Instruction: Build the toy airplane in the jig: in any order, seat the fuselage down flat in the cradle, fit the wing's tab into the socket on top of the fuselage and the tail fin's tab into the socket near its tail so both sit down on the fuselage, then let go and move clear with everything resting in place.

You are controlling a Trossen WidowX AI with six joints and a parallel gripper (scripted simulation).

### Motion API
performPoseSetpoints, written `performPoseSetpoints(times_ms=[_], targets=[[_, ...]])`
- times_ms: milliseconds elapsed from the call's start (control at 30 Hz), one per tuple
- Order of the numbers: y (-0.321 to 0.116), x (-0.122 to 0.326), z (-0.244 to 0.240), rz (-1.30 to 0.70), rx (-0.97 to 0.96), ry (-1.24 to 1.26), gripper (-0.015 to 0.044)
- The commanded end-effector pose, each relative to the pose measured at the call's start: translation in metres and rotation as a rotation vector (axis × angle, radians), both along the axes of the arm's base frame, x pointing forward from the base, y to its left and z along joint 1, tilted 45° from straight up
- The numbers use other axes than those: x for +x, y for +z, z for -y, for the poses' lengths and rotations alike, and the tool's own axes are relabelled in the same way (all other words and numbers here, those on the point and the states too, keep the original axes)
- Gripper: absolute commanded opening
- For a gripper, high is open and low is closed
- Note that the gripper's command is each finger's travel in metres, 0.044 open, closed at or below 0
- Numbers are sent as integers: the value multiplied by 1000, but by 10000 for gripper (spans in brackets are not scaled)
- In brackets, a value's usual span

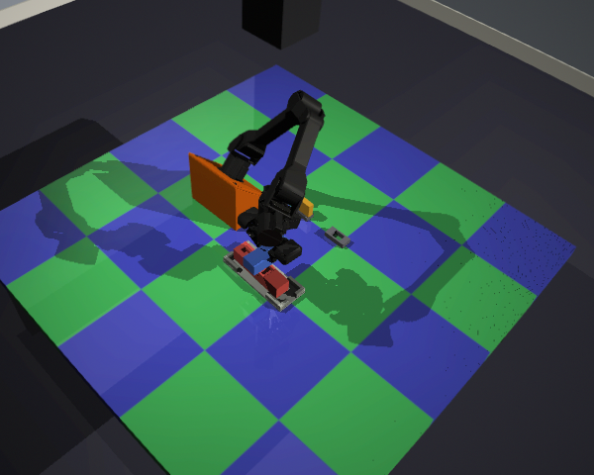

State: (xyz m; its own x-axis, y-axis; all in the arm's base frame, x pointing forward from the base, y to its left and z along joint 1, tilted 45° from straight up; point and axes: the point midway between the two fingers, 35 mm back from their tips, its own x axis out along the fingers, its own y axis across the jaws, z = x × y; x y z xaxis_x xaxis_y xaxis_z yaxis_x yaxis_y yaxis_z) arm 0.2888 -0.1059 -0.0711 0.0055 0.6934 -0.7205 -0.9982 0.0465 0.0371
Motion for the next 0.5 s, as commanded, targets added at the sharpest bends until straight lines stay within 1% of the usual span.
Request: performPoseSetpoints(times_ms=[0, 467], targets=[[-2, -1, 0, -1, 0, 5, 195], [-3, -2, 0, -1, 0, 5, 195]])
